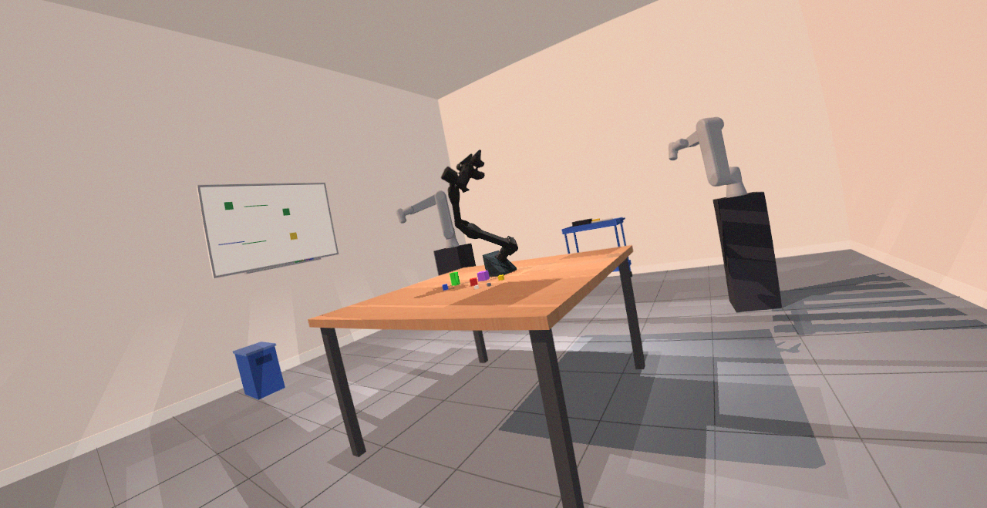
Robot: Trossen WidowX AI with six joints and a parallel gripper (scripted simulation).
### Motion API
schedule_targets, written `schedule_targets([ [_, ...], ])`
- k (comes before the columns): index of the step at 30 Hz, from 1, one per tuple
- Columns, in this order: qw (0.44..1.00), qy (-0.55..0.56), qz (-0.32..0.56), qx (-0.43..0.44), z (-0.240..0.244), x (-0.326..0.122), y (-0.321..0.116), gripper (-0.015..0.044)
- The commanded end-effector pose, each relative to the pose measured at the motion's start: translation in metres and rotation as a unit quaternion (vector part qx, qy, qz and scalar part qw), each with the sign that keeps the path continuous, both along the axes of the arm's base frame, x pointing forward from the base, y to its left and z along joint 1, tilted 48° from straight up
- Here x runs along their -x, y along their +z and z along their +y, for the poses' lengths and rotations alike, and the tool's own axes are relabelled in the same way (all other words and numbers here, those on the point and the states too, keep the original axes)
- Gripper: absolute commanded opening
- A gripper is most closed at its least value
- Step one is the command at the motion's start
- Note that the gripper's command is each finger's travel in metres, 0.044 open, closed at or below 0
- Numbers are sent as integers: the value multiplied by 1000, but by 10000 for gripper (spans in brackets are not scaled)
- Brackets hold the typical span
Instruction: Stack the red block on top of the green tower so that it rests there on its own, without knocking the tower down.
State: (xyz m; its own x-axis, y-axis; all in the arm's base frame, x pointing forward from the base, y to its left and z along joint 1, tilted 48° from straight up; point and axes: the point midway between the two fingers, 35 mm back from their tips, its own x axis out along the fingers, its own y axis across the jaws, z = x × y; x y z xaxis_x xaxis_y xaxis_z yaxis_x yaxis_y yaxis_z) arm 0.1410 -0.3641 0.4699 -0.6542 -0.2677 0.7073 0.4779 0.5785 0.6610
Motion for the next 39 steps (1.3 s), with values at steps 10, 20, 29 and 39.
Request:
schedule_targets([
  [10,985,-46,-48,157,53,98,50,440],
  [20,931,-107,-73,341,152,197,91,440],
  [29,862,-131,-32,489,253,229,112,440],
  [39,767,-169,36,618,354,237,105,440],
])
